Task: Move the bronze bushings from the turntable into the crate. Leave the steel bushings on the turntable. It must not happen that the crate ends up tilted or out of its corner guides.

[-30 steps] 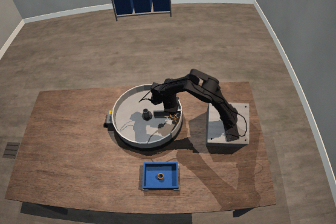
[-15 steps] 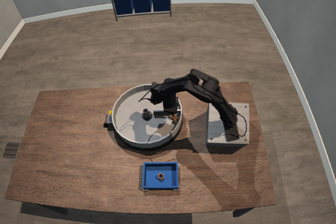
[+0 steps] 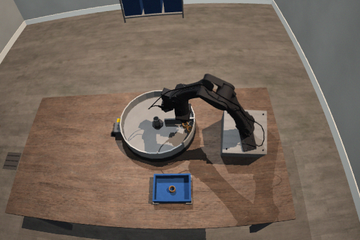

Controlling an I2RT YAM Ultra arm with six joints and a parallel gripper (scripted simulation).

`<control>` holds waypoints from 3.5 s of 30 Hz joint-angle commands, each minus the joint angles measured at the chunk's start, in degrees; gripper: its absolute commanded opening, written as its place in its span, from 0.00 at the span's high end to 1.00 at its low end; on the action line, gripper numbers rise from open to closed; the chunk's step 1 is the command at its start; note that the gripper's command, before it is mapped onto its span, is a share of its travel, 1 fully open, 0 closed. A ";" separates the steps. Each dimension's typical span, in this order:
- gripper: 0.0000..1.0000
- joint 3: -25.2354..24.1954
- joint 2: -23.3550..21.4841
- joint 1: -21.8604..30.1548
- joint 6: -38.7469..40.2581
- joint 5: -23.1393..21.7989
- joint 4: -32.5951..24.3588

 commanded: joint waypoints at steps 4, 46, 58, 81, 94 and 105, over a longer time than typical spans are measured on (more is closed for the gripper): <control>0.87 1.10 -1.71 -0.94 -0.05 -0.24 -0.52; 0.87 -1.10 -1.76 -0.99 -0.27 -0.22 0.16; 0.87 -1.19 -1.67 -0.95 -0.14 -0.23 0.97; 0.87 -3.78 3.77 1.41 1.81 -0.64 7.33; 0.87 -3.05 4.22 1.48 1.92 -0.58 7.93; 0.87 -3.05 4.22 1.48 1.92 -0.58 7.78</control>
